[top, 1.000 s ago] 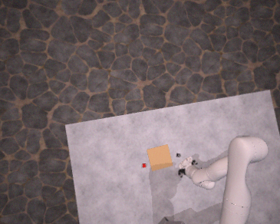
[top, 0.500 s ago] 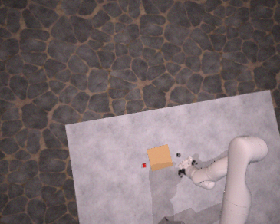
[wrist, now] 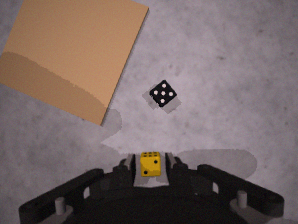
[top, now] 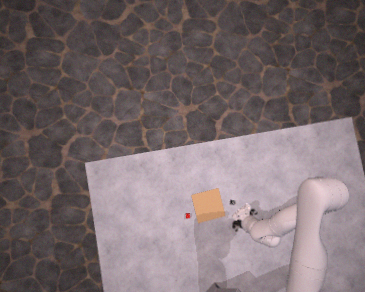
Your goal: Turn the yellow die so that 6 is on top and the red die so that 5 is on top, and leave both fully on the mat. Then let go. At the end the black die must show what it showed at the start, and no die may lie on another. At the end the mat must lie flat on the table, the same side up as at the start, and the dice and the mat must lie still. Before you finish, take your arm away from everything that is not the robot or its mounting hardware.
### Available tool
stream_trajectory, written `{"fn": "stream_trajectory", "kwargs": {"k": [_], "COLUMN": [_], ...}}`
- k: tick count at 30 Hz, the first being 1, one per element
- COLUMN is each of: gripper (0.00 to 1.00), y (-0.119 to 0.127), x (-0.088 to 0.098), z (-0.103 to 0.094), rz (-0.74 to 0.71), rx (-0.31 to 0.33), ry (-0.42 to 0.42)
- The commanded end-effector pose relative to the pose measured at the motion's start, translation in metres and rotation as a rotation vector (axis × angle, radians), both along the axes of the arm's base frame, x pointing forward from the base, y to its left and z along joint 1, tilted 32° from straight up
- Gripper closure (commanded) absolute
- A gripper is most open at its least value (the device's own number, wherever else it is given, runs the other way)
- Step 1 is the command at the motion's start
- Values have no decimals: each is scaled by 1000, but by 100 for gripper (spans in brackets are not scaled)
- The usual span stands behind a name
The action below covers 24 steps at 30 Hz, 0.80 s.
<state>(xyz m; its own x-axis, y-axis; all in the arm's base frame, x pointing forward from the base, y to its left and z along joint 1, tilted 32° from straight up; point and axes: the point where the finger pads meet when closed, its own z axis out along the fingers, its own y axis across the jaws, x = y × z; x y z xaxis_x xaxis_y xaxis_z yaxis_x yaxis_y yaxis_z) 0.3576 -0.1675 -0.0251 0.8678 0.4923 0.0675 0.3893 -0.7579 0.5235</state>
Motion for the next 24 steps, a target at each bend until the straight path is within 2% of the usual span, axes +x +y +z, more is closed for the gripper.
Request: {"fn": "stream_trajectory", "kwargs": {"k": [1, 4, 5, 24], "gripper": [65, 65, 85, 85], "y": [0, 0, 0, 0], "x": [0, 0, 0, 0], "z": [0, 0, 0, 0], "rz": [0, 0, 0, 0], "rx": [0, 0, 0, 0], "ry": [-1, -1, -1, -1]}}
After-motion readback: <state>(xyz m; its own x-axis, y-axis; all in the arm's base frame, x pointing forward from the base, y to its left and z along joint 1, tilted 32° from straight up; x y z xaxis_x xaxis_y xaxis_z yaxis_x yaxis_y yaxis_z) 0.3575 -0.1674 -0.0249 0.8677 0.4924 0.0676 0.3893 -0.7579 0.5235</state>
